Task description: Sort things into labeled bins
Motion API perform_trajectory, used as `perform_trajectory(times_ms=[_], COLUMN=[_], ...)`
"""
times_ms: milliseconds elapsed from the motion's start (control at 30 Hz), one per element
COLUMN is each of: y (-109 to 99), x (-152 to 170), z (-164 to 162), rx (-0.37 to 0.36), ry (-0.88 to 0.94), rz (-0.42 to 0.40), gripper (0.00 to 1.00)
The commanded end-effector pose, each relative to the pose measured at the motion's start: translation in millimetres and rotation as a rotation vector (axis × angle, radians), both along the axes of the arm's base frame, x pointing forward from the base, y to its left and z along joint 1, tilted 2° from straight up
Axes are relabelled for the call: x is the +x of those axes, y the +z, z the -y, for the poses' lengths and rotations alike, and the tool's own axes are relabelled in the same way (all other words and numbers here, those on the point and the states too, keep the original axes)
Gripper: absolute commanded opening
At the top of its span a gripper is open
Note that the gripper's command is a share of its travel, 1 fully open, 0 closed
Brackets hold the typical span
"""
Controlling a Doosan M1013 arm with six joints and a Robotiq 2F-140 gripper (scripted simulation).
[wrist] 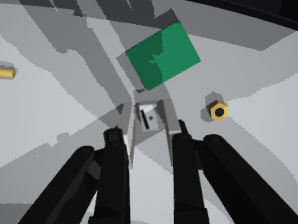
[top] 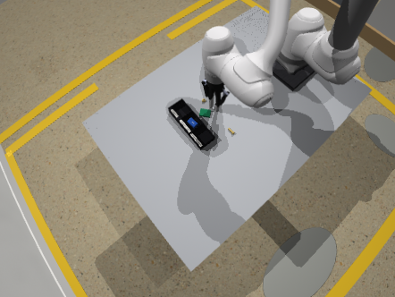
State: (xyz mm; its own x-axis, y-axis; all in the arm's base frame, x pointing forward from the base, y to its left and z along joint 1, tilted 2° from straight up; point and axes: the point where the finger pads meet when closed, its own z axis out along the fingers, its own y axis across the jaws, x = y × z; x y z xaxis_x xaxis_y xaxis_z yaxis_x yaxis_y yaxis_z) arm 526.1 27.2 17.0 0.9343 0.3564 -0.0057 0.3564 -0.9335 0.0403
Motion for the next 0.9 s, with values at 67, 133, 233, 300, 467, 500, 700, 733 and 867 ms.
perform_trajectory(times_ms=[67, 133, 233, 300, 467, 500, 700, 733, 867], y=[0.0, 0.0, 0.0, 0.0, 0.0, 0.0, 0.0, 0.0, 0.0], x=[0.0, 0.0, 0.0, 0.0, 0.0, 0.0, 0.0, 0.0, 0.0], z=[0.0, 0.0, 0.0, 0.0, 0.0, 0.0, 0.0, 0.0, 0.0], rx=[0.000, 0.000, 0.000, 0.000, 0.000, 0.000, 0.000, 0.000, 0.000], ry=[0.000, 0.000, 0.000, 0.000, 0.000, 0.000, 0.000, 0.000, 0.000], rz=[0.000, 0.000, 0.000, 0.000, 0.000, 0.000, 0.000, 0.000, 0.000], gripper=[0.18, 0.06, 0.06, 0.06, 0.06, 0.06, 0.06, 0.06, 0.06])
